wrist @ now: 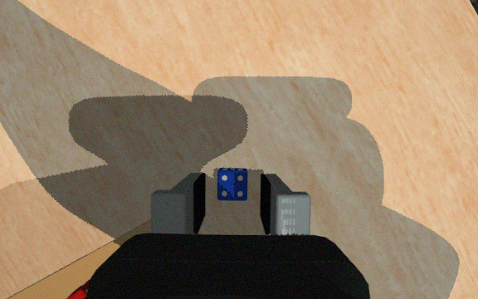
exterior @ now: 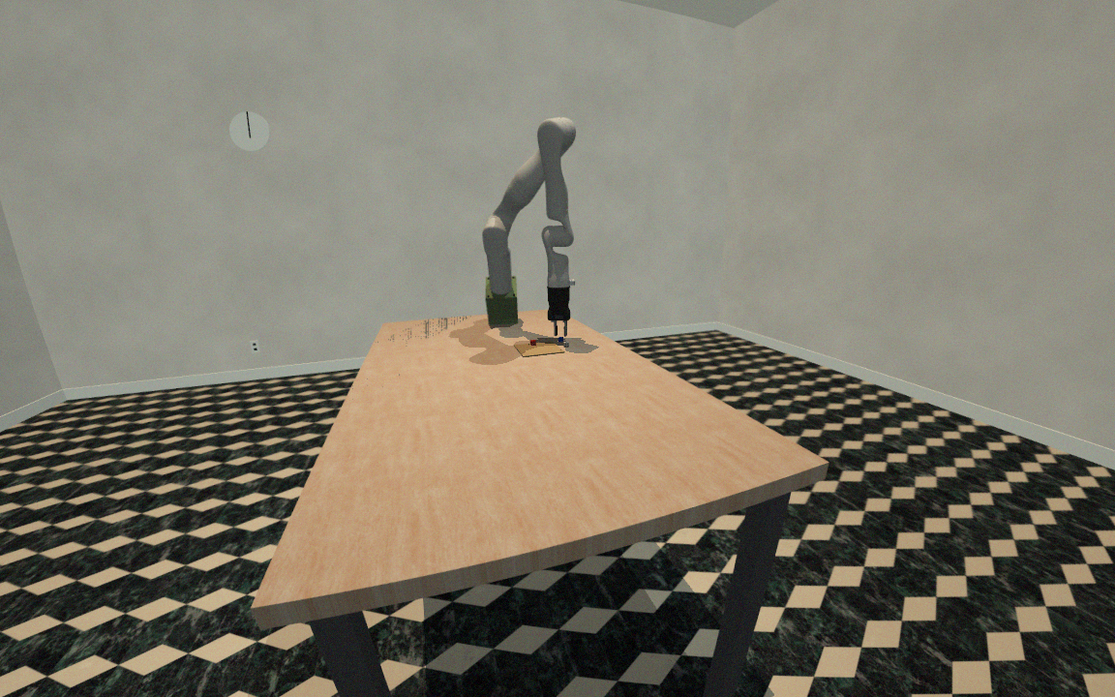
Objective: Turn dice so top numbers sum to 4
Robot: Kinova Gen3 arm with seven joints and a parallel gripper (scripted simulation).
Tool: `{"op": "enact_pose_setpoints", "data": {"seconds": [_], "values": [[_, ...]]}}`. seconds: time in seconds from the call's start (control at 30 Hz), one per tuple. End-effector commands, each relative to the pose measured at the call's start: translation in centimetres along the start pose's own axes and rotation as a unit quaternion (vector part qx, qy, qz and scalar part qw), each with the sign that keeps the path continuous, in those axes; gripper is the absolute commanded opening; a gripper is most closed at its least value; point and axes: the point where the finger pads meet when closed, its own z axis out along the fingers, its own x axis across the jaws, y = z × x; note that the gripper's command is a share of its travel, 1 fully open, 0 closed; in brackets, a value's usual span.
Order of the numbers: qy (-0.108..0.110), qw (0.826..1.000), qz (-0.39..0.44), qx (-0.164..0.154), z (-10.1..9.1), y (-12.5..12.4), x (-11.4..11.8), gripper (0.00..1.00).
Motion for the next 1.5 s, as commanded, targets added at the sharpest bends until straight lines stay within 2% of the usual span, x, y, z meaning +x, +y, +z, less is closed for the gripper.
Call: {"op": "enact_pose_setpoints", "data": {"seconds": [0.0,0.63,1.47], "values": [[0.000,1.000,0.000,0.000,0.1,0.0,0.0,0.64],[0.000,1.000,0.000,0.000,1.8,0.0,0.0,0.64],[0.000,1.000,0.001,0.000,1.9,0.0,0.0,0.64]]}}
